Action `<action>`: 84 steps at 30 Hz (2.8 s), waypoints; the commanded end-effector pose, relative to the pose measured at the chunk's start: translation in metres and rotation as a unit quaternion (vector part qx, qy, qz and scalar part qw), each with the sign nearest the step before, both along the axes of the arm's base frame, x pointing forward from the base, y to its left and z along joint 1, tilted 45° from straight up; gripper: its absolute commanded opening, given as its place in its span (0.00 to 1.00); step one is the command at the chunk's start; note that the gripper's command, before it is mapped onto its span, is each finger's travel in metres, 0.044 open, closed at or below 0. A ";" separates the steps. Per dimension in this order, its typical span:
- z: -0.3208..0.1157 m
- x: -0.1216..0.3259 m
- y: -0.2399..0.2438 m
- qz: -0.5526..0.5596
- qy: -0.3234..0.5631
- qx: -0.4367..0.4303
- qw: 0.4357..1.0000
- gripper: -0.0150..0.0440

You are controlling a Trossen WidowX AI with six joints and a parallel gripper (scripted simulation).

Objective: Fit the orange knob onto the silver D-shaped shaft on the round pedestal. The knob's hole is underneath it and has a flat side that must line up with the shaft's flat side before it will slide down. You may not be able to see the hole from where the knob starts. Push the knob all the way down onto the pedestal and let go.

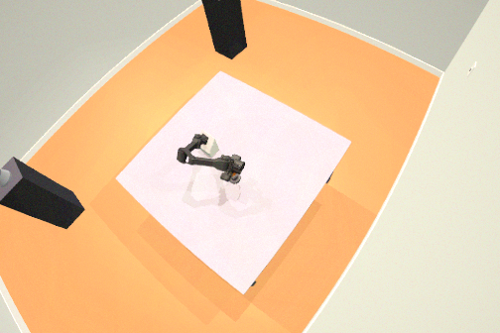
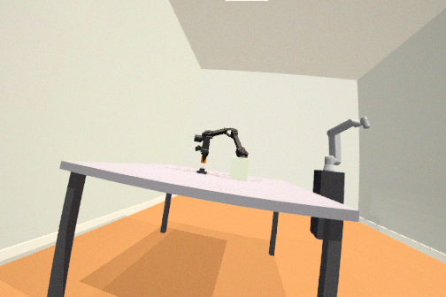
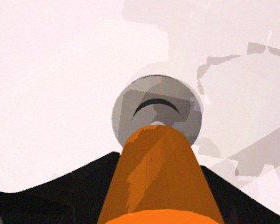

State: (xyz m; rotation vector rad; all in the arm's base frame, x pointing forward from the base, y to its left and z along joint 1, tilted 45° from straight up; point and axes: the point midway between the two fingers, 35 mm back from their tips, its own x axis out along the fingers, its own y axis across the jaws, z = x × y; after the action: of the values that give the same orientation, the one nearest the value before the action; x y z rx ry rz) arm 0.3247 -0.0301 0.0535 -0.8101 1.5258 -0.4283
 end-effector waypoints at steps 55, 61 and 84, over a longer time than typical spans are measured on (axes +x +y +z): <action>-0.015 0.002 -0.016 -0.267 -0.271 0.016 0.925 0.25; -0.013 0.002 -0.018 -0.267 -0.271 0.016 0.925 0.25; -0.019 0.002 -0.020 -0.269 -0.273 0.016 0.924 0.25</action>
State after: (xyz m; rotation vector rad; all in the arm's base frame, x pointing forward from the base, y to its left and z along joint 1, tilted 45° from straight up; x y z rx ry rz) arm 0.3263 -0.0504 0.0352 -0.1902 1.2003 -0.9458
